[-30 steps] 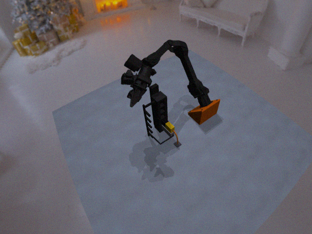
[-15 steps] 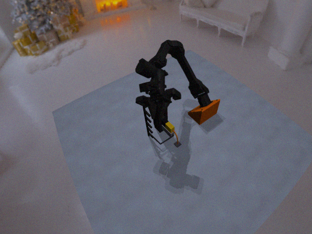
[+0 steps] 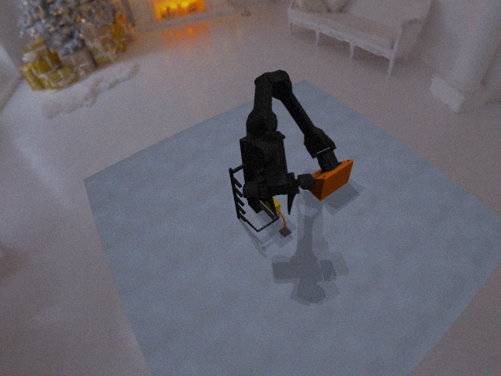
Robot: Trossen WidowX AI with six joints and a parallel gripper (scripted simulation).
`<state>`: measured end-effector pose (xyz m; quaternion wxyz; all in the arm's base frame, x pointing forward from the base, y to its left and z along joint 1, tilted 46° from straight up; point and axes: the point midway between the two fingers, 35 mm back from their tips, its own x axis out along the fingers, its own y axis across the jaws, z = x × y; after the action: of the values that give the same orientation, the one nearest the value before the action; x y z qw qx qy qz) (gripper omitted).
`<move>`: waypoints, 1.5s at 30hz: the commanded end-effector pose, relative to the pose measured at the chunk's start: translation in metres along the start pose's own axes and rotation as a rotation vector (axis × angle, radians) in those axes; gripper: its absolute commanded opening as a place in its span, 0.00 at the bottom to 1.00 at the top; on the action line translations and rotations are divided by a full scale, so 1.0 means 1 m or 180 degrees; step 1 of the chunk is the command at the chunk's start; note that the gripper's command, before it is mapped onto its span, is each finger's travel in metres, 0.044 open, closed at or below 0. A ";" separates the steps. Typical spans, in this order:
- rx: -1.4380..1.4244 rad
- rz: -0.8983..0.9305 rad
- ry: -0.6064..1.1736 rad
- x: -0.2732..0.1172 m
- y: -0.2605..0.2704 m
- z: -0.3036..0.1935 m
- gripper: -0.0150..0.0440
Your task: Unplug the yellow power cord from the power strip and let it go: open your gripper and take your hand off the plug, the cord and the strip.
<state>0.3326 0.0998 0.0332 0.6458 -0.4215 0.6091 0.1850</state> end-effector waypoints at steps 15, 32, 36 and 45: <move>-0.1891 0.0245 0.1863 0.033 0.006 -0.076 0.53; -0.1892 0.0245 0.1864 0.024 -0.005 -0.088 0.53; -0.1892 0.0245 0.1866 0.021 -0.008 -0.092 0.53; -0.1892 0.0244 0.1870 0.014 -0.015 -0.102 0.53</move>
<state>0.2839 0.0133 0.0313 0.2911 -0.6010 0.7019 0.2478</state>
